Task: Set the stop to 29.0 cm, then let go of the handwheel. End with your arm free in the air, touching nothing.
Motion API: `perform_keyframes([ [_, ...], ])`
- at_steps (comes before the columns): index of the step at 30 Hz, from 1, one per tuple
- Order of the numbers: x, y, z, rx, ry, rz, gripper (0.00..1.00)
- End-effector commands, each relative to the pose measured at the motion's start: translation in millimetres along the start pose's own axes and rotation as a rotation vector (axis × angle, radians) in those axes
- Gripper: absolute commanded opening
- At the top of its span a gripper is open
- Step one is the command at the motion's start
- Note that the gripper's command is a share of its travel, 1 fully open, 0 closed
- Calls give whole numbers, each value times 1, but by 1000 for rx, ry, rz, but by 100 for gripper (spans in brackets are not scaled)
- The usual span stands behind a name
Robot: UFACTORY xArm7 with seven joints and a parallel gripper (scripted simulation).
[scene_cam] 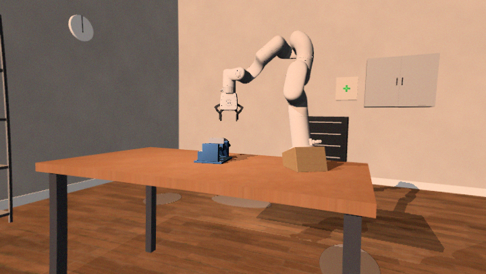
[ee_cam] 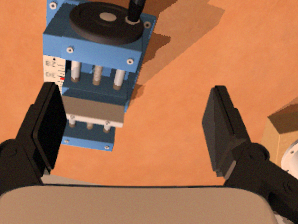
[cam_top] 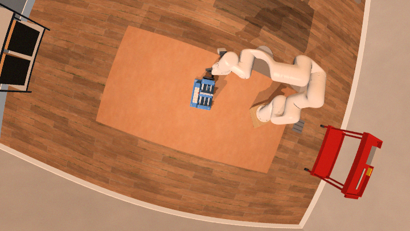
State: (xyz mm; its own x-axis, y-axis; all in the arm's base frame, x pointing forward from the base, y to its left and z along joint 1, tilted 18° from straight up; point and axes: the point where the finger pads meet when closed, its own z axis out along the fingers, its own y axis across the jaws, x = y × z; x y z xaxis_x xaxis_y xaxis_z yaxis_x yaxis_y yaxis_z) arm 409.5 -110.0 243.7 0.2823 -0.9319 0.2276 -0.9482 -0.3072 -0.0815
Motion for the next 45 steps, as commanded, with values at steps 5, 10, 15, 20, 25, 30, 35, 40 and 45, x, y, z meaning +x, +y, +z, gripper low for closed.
perform_keyframes([
  [5,14,3,1,10,60,189,100],
  [10,16,4,2,12,66,217,100],
  [15,16,4,2,12,66,219,100],
  [20,16,4,2,12,66,219,100],
  [25,16,4,2,12,66,219,100],
  [30,16,4,2,12,66,219,100],
  [35,14,-8,2,8,66,223,57],
  [40,5,-56,2,8,66,223,57],
  [45,-2,-99,3,8,66,223,57],
])
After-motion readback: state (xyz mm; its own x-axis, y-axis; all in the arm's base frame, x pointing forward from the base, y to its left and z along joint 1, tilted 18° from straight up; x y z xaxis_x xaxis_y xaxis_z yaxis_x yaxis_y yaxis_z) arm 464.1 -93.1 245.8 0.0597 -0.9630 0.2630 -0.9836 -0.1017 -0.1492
